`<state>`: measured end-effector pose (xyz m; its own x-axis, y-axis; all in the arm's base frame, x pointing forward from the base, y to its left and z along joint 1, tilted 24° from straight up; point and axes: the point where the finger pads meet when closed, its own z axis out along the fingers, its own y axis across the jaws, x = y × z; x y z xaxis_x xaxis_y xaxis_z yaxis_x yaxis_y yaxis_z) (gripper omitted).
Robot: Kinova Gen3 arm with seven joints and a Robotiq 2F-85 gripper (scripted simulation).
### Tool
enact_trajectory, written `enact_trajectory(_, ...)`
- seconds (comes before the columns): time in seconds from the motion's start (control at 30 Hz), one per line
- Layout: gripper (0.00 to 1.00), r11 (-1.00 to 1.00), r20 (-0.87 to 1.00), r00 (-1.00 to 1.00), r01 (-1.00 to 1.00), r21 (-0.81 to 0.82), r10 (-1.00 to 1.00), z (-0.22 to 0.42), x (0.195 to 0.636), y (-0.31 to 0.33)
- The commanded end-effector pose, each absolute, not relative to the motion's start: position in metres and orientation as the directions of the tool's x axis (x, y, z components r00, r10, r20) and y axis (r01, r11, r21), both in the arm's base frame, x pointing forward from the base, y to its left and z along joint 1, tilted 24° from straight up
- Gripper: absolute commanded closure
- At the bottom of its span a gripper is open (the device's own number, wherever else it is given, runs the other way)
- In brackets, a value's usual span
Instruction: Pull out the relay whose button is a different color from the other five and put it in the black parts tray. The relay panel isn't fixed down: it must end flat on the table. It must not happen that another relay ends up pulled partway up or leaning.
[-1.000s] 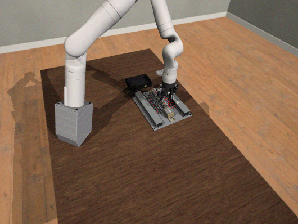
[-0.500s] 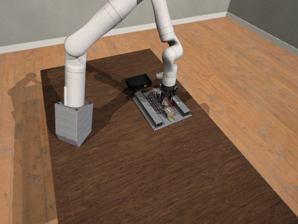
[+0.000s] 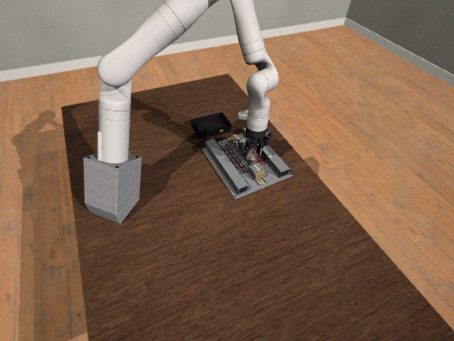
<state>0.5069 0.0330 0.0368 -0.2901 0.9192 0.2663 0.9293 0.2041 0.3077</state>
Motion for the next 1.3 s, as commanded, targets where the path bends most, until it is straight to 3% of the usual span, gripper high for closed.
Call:
enact_trajectory(0.0, 0.39, 0.204, 0.266, -0.290, 0.929, 0.309, 0.919, 0.038, 0.507, 0.033)
enact_trajectory(1.27, 0.39, 0.204, 0.266, -0.290, 0.929, 0.309, 0.919, 0.027, 0.510, 0.036)
